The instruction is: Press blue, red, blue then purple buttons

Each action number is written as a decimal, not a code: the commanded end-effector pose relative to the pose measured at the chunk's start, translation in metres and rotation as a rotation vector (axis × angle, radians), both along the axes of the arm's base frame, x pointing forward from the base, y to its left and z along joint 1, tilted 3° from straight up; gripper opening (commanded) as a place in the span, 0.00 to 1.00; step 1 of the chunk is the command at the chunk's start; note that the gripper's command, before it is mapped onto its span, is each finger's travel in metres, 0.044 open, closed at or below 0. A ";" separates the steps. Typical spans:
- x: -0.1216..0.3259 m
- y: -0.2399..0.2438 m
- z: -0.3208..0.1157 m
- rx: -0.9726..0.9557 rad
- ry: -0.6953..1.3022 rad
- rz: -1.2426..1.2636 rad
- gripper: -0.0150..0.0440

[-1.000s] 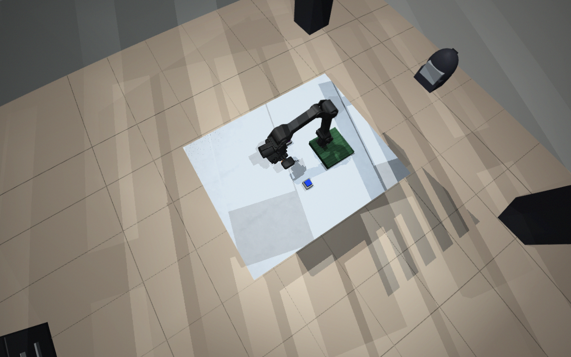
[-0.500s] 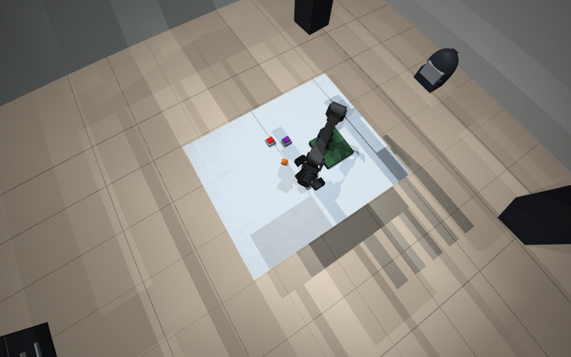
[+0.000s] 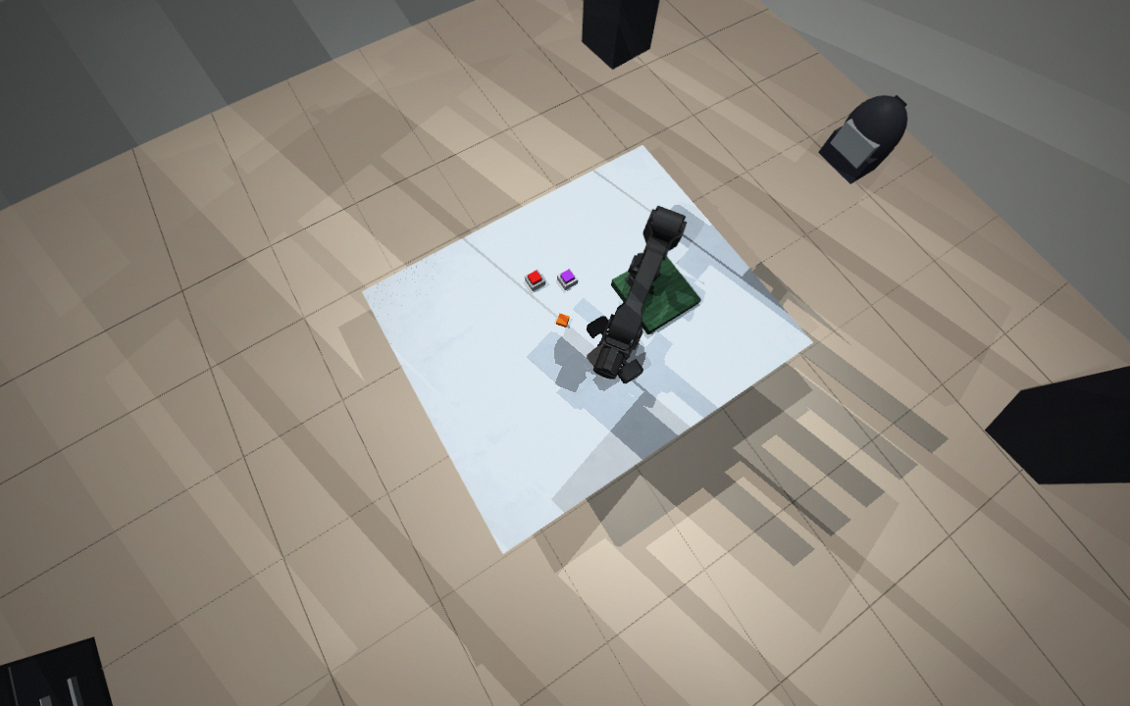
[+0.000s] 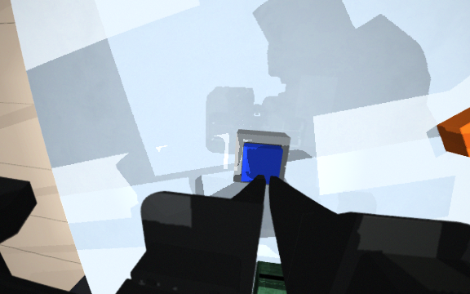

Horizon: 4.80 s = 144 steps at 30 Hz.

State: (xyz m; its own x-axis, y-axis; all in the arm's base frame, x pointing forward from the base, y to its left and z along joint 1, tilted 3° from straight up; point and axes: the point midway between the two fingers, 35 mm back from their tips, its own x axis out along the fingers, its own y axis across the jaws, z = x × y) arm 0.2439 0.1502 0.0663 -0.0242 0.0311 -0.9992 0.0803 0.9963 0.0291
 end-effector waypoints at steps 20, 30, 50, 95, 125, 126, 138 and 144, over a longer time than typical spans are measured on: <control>-0.001 0.003 -0.034 0.009 -0.004 -0.003 0.29; -0.001 0.003 -0.034 0.009 -0.004 -0.003 0.29; 0.002 0.001 0.022 0.009 -0.004 -0.003 0.29; -0.071 -0.299 -0.005 -0.023 0.003 -0.004 0.29; -0.072 -0.299 -0.040 -0.023 0.003 -0.004 0.29; -0.072 -0.299 -0.040 -0.023 0.003 -0.004 0.29; -0.072 -0.299 -0.040 -0.023 0.003 -0.004 0.29; -0.070 -0.299 -0.036 -0.023 -0.003 -0.007 0.29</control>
State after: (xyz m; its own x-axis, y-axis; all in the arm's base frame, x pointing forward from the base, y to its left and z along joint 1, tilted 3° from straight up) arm 0.1733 -0.1490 0.0280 -0.0203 0.0083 -0.9998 0.0874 0.9962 0.0065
